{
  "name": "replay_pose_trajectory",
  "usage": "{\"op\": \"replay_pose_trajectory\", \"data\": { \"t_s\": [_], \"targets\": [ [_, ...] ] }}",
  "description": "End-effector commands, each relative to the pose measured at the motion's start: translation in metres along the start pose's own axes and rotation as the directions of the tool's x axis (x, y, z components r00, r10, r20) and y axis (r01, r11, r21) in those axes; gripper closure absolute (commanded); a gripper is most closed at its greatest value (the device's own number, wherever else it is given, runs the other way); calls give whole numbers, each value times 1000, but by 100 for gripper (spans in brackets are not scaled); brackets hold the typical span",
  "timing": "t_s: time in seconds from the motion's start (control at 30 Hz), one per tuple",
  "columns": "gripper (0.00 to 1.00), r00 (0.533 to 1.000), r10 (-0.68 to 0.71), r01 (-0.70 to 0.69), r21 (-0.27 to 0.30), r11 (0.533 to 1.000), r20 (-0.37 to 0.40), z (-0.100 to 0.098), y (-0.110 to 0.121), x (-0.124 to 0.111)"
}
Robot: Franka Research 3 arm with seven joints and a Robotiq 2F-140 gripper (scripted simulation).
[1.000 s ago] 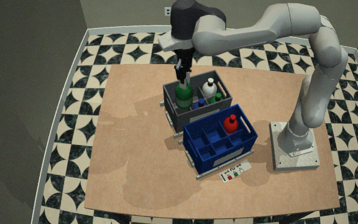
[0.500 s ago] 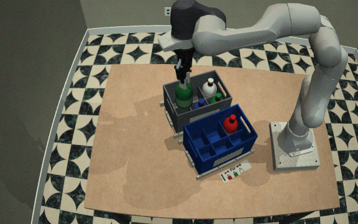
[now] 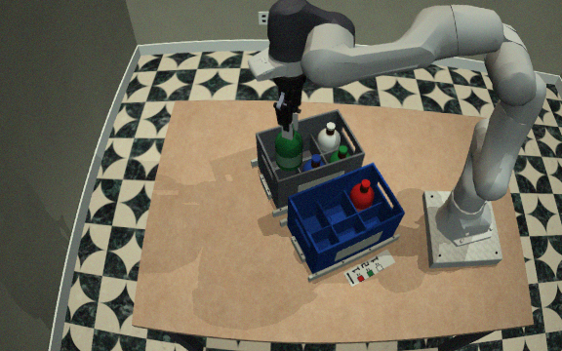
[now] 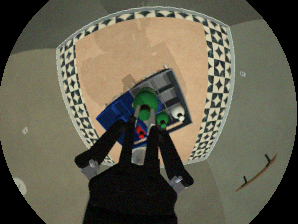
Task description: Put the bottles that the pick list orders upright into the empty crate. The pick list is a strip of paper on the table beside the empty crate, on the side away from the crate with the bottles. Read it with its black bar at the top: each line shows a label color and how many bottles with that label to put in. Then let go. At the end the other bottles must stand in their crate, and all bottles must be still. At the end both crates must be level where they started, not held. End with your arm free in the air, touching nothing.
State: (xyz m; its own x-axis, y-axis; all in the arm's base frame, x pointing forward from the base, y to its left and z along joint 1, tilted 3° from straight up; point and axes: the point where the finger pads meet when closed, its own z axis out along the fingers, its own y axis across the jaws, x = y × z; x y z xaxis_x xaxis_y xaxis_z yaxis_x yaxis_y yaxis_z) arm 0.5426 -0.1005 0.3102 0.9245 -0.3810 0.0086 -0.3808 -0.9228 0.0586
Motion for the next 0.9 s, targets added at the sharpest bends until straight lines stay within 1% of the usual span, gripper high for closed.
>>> {"op": "replay_pose_trajectory", "data": {
  "t_s": [0.0,0.67,0.87],
  "targets": [
    [100,1000,-5,6,5,1000,-15,-8,-3,2],
    [100,1000,-5,6,5,1000,-15,-8,-3,2],
    [100,1000,-5,6,5,1000,-15,-8,-4,-6]
  ]
}}
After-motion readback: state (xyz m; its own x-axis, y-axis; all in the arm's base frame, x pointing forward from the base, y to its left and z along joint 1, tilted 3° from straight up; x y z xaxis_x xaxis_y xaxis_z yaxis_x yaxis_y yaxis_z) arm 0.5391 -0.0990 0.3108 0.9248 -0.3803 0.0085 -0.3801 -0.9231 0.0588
